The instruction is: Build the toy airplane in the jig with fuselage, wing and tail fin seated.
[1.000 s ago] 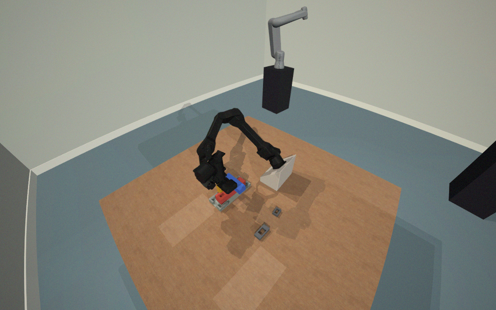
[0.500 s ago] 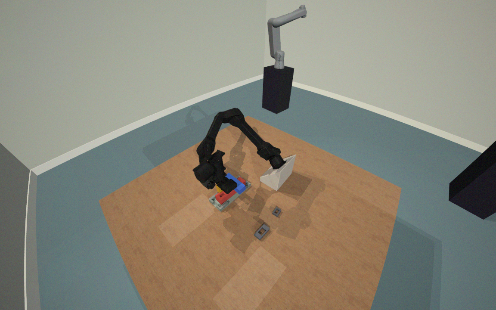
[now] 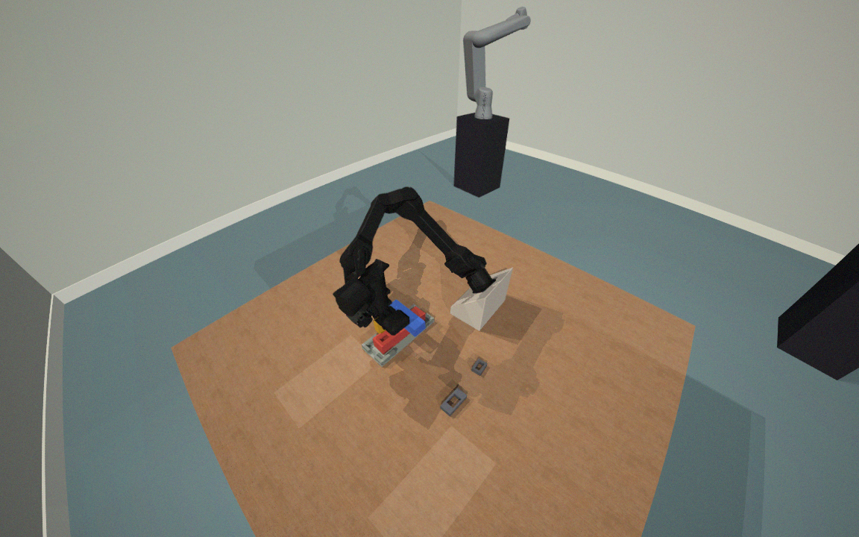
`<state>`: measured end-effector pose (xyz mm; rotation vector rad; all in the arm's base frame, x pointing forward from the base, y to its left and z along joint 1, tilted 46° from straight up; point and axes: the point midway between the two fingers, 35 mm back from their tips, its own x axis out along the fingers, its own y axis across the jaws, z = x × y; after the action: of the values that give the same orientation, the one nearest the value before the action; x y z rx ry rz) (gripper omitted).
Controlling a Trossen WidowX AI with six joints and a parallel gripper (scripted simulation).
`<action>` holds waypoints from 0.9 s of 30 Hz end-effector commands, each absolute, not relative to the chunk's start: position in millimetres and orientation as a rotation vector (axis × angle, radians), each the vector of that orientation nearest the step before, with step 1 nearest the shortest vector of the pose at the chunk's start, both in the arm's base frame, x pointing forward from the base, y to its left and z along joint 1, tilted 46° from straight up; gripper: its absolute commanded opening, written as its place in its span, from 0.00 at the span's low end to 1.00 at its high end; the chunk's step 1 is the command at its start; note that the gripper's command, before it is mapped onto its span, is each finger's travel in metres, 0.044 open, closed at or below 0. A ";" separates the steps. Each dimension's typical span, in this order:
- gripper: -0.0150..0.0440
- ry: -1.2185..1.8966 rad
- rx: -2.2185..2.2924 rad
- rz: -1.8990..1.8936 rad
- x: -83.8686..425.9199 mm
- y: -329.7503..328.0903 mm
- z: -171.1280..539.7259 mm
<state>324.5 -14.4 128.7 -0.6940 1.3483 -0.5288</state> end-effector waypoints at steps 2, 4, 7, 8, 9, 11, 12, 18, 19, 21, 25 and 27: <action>0.36 1.342 -0.697 -0.527 325.7 -16.0 130.4; 0.36 1.342 -0.697 -0.527 326.4 -18.2 128.2; 0.36 1.342 -0.697 -0.527 327.3 -21.6 124.8; 0.36 1.342 -0.697 -0.527 327.6 -22.7 123.7; 0.36 1.342 -0.697 -0.527 327.9 -23.8 122.6; 0.36 1.342 -0.697 -0.527 328.5 -26.1 120.3; 0.36 1.342 -0.697 -0.527 328.8 -27.2 119.2; 0.36 1.342 -0.697 -0.527 330.2 -34.1 112.7; 0.36 1.342 -0.697 -0.528 330.4 -35.3 111.6; 0.36 1.342 -0.698 -0.528 330.7 -37.6 109.5; 0.36 1.341 -0.698 -0.529 331.4 -42.0 105.4; 0.36 1.341 -0.698 -0.529 331.4 -42.8 104.8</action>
<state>331.4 -40.8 106.4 -0.6900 1.3434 -0.5318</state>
